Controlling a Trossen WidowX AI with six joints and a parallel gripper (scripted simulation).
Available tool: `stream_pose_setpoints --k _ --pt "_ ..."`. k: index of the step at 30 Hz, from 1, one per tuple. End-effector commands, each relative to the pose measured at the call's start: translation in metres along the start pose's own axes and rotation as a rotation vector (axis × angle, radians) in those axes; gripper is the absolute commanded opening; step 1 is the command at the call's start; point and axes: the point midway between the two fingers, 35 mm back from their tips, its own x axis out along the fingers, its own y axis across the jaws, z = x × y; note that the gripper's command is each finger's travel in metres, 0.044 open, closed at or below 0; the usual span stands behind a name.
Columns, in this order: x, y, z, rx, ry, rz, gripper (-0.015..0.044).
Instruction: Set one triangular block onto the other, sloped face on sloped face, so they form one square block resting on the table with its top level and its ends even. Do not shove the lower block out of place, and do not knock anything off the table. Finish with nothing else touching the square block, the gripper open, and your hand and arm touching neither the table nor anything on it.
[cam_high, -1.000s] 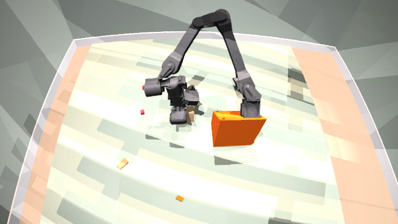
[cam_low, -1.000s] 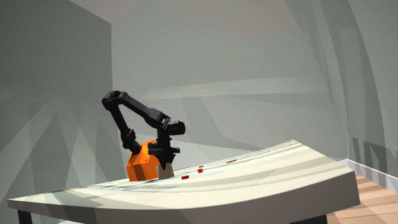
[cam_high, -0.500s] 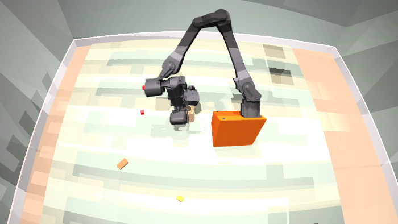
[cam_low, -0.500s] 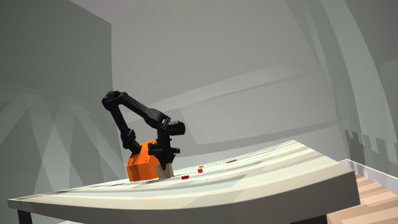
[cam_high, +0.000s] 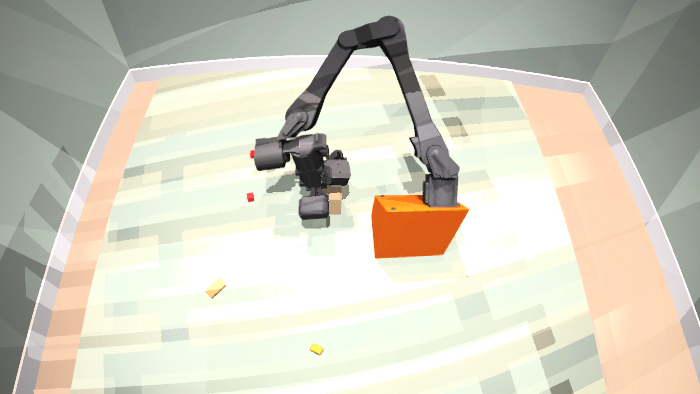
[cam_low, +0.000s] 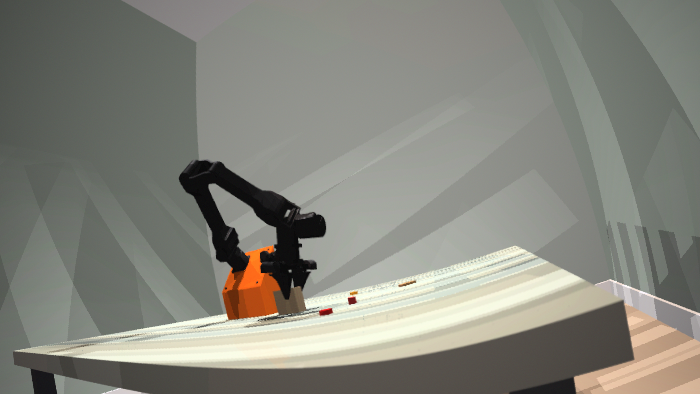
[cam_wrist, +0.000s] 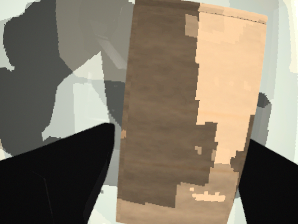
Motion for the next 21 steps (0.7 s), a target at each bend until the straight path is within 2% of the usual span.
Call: stream_pose_setpoints --k 1,5,13,15,21 --pt "0.0 0.0 0.0 0.0 0.0 -0.001 0.0341" --pt "0.0 0.0 0.0 0.0 0.0 -0.001 0.044" --pt "-0.002 0.0 -0.001 0.0 0.0 -0.002 0.044" --pt "-0.019 -0.002 -0.004 -0.001 0.002 -0.008 0.044" --pt "-0.107 -0.001 -0.001 0.0 0.001 -0.007 0.044"
